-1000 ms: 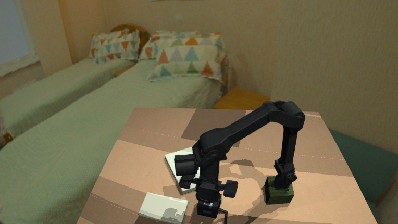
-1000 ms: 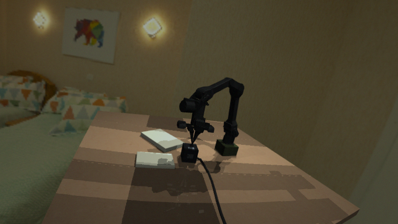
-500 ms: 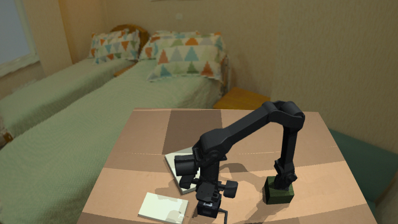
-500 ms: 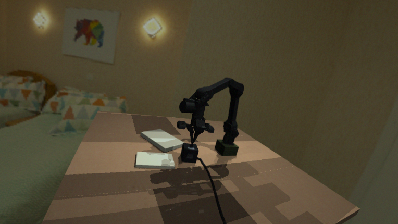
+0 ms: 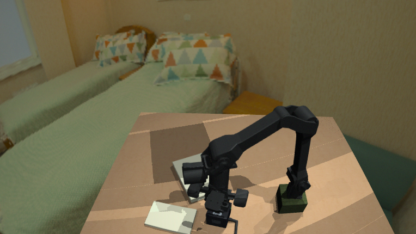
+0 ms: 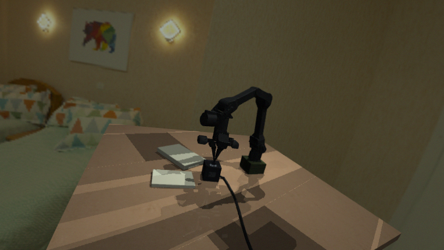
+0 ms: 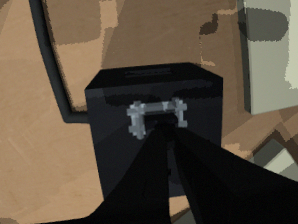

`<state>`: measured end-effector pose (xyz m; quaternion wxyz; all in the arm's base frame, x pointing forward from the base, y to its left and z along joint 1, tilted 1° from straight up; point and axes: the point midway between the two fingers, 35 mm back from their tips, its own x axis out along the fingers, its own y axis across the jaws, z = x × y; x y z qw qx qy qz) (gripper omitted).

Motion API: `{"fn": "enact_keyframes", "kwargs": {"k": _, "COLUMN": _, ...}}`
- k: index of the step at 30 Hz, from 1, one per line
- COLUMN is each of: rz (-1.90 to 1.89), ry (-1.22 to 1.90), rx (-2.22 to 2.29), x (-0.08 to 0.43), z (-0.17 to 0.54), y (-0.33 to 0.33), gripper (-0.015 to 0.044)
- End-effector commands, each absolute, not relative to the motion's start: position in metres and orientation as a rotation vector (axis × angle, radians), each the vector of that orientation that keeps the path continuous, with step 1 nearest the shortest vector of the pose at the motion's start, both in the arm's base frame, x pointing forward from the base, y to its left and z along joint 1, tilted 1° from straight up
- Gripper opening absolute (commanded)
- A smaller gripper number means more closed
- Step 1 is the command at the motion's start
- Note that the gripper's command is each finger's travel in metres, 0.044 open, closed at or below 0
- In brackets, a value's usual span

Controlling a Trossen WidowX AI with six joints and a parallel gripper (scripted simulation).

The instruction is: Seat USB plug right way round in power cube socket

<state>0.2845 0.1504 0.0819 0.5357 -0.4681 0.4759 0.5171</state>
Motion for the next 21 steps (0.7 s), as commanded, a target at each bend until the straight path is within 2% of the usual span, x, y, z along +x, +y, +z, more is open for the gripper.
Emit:
{"fn": "enact_keyframes", "kwargs": {"k": 1, "rz": 1.235, "ry": 1.131, "rx": -1.114, "x": 0.2844, "z": 0.0811, "y": 0.1508, "gripper": 0.0000}}
{"fn": "enact_keyframes", "kwargs": {"k": 21, "rz": 1.235, "ry": 1.131, "rx": -1.114, "x": 0.2844, "z": 0.0786, "y": 0.1509, "gripper": 0.0000}}
